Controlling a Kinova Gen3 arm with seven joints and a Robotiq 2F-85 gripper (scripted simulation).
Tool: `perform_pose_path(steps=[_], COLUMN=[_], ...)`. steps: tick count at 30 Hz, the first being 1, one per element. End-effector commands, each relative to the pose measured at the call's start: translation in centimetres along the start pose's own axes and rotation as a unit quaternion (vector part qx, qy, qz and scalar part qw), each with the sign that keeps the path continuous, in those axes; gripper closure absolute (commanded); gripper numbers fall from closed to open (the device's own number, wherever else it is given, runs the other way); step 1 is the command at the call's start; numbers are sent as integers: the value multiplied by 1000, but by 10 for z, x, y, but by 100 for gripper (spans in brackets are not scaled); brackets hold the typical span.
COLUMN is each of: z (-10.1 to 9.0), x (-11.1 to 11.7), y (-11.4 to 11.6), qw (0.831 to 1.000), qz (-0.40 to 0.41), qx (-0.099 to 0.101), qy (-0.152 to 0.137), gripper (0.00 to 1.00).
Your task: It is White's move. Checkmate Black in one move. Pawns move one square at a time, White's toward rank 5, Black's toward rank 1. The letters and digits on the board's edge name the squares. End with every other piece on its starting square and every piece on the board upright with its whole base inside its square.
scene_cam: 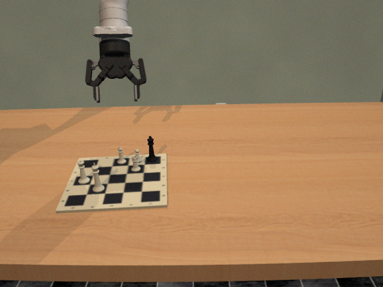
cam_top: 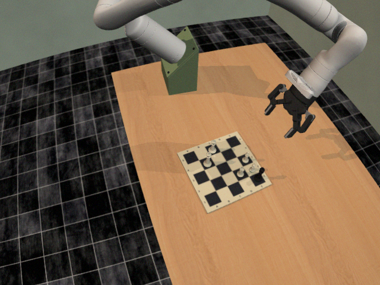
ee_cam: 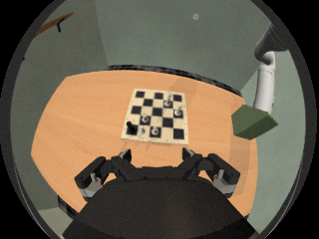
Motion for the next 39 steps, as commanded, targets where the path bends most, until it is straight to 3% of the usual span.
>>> perform_pose_path(steps=[1,9,20,31,39], z=[-8,6,35,48,50], x=[41,87,147,166,170], y=[1,17,72,106,113], qw=[999,996,981,971,969], qz=[5,-16,-50,-64,-67], qx=[7,21,51,68,71], qy=[-35,-88,-179,-219,-227], gripper=[0,0,0,0,0])
Point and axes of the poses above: the point where the finger pads meet when closed, its own z axis out along the fingers, its own y axis across the jaws, x = y × z, the point moved 6 cm from there along -z, back along the fingers, and after that the axes turned 7 degrees about -z, right-handed, at the moved point
